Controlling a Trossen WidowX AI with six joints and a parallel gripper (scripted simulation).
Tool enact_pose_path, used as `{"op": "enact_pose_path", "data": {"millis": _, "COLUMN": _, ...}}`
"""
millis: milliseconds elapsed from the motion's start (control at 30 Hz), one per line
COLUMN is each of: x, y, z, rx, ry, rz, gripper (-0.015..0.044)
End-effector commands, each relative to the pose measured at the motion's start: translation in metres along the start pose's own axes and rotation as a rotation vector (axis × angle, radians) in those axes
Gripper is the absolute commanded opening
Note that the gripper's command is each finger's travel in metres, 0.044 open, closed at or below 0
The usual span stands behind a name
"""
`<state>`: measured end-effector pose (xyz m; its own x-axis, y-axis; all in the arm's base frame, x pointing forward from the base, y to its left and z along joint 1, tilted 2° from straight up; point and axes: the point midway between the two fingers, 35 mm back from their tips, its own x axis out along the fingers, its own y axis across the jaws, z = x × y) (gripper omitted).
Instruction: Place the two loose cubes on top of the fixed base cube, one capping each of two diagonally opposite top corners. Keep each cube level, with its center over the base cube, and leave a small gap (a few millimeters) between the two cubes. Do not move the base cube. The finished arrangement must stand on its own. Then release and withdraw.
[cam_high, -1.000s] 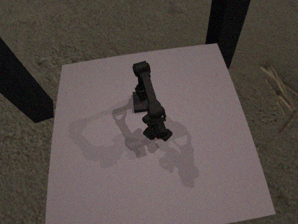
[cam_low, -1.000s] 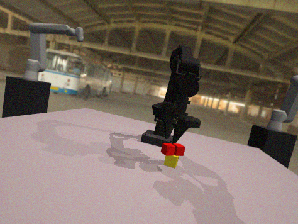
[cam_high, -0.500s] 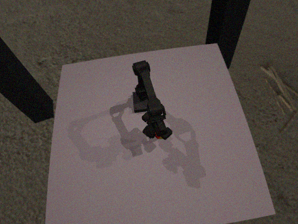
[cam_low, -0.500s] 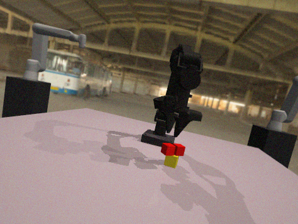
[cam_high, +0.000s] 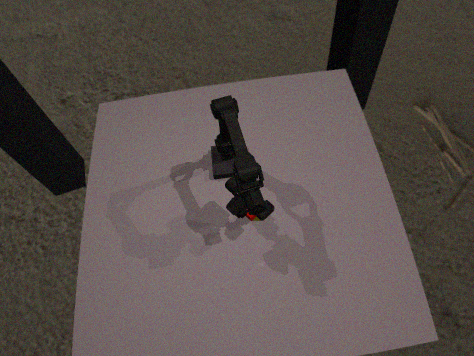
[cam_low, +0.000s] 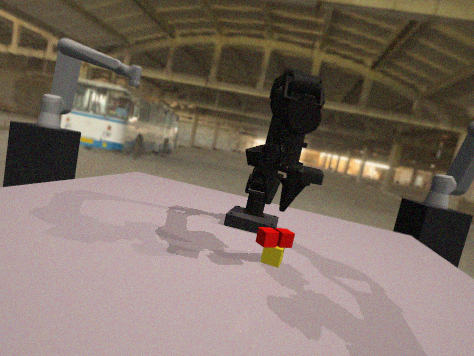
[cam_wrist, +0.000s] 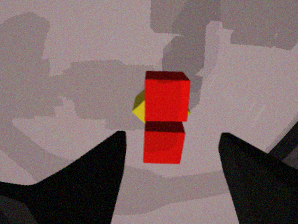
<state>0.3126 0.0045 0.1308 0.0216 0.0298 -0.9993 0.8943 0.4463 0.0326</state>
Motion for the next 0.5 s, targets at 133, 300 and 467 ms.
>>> {"op": "enact_pose_path", "data": {"millis": 133, "x": -0.001, "y": 0.014, "z": -0.034, "rx": 0.000, "ry": 0.003, "rz": 0.001, "gripper": 0.0400}}
{"op": "enact_pose_path", "data": {"millis": 300, "x": -0.004, "y": 0.030, "z": -0.108, "rx": 0.000, "ry": 0.011, "rz": 0.003, "gripper": 0.0400}}
{"op": "enact_pose_path", "data": {"millis": 467, "x": -0.005, "y": 0.032, "z": -0.145, "rx": 0.000, "ry": 0.016, "rz": 0.004, "gripper": 0.0400}}
